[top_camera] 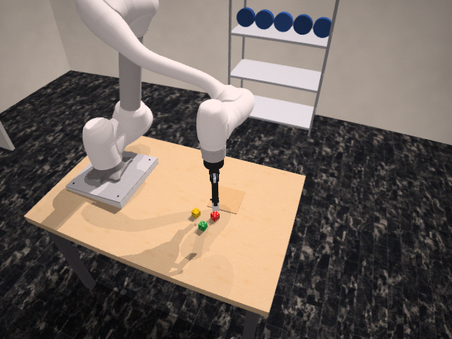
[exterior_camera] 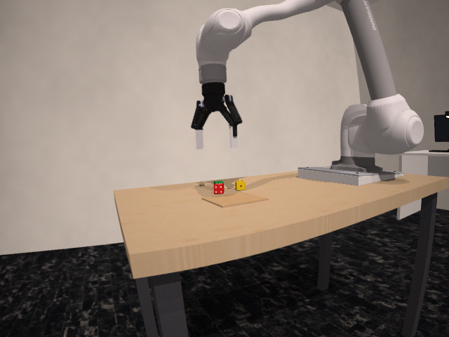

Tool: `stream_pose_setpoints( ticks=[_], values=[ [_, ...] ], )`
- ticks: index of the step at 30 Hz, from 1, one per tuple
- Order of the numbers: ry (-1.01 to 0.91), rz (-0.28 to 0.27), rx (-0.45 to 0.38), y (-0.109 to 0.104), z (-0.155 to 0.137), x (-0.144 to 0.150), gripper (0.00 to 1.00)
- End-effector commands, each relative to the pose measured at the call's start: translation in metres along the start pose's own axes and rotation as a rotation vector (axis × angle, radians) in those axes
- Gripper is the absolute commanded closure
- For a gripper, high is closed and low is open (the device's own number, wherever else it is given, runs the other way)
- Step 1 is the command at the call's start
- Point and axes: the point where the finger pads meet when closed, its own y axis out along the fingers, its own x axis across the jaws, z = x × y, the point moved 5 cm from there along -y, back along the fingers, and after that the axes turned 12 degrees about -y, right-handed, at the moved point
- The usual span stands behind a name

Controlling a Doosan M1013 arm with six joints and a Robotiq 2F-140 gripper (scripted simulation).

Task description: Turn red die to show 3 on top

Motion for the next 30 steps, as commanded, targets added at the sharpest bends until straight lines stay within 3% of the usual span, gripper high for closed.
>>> stream_pose_setpoints(
  ticks=[1,8,11,12,30],
  values=[
    [0.173,-0.001,-0.008,0.0059,-0.0013,-0.0019,0.00],
    [0.406,-0.002,-0.008,0.0083,-0.0013,-0.0019,0.00],
    [0.421,-0.002,-0.008,0.0085,-0.0013,-0.0019,0.00],
    [0.516,-0.003,-0.008,0.0095,-0.0013,-0.0019,0.00],
    [1.083,-0.005,-0.007,0.0154,-0.0014,-0.0018,0.00]
  ],
)
